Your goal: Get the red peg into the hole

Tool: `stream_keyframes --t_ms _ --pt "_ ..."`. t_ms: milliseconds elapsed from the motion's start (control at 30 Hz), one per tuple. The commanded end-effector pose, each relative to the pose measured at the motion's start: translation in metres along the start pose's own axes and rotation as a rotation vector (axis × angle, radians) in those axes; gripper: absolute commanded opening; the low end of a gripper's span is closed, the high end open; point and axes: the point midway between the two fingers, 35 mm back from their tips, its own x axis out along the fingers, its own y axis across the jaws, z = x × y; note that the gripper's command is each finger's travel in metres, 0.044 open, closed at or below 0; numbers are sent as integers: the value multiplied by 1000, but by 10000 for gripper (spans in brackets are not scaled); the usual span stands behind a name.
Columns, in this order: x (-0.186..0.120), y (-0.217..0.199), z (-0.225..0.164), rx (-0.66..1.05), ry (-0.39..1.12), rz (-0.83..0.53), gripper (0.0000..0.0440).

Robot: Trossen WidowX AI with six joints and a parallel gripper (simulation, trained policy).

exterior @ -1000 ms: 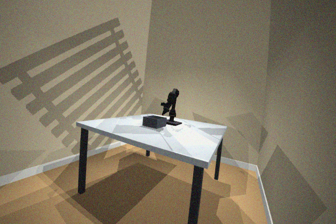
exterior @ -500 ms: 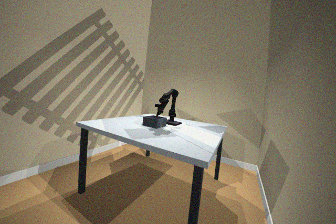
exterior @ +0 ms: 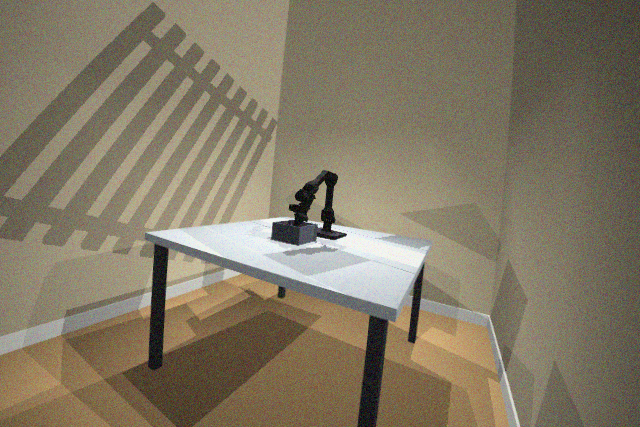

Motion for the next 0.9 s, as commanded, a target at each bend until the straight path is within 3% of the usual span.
stream_keyframes --t_ms 0,100,267,600,867 --pt "11 -1 -4 -37 34 1 101" --pt "17 0 -2 -41 51 5 164" --pt "13 3 11 -78 46 14 190" --pt "-1 29 34 -92 77 76 440" --pt "-18 56 50 -109 101 151 440"
